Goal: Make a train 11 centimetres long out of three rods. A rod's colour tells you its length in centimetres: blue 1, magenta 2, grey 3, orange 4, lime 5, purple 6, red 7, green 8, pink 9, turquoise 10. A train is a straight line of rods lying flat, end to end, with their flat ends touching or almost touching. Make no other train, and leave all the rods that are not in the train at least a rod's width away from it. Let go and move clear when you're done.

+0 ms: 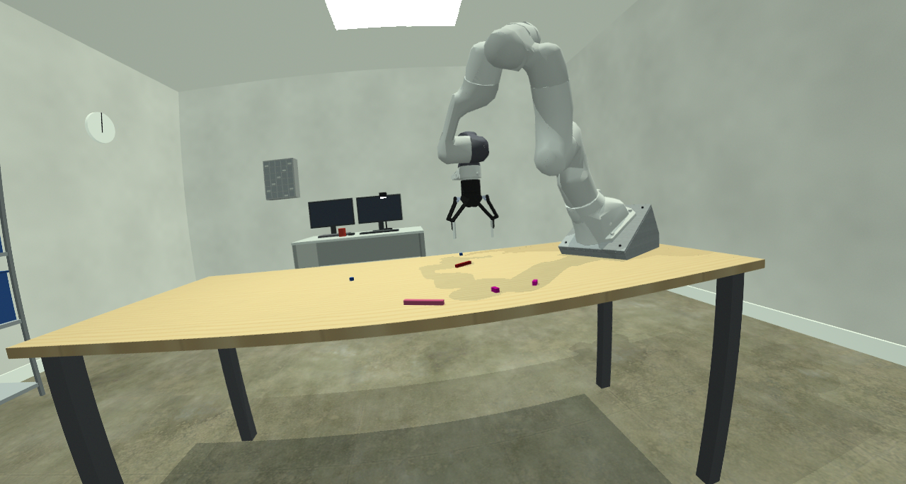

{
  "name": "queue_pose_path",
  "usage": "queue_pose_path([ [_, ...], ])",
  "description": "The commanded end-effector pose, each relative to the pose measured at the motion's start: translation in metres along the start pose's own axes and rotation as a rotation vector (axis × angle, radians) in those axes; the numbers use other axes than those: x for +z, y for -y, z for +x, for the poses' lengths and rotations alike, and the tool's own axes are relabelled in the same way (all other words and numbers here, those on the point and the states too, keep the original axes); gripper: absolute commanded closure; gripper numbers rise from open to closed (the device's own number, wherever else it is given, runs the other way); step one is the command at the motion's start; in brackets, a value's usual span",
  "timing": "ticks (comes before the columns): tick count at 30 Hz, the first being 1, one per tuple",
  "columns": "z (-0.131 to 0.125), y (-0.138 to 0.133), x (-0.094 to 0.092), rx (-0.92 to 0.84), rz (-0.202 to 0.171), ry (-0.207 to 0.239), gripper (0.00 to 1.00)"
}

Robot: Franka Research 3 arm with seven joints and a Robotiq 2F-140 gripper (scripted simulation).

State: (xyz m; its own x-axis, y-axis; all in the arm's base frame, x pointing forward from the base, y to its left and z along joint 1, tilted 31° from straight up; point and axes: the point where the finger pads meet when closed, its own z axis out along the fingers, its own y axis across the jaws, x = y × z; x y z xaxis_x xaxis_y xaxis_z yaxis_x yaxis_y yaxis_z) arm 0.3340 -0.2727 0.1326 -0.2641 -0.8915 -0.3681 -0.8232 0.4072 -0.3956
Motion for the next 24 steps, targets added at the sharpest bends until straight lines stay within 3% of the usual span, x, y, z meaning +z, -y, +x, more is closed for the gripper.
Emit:
queue_pose_path([
  [1,-0.004,0.004,-0.001,0.167,-0.008,-0.005,0.00],
  [24,-0.019,0.016,-0.001,0.467,-0.007,-0.005,0.00],
])
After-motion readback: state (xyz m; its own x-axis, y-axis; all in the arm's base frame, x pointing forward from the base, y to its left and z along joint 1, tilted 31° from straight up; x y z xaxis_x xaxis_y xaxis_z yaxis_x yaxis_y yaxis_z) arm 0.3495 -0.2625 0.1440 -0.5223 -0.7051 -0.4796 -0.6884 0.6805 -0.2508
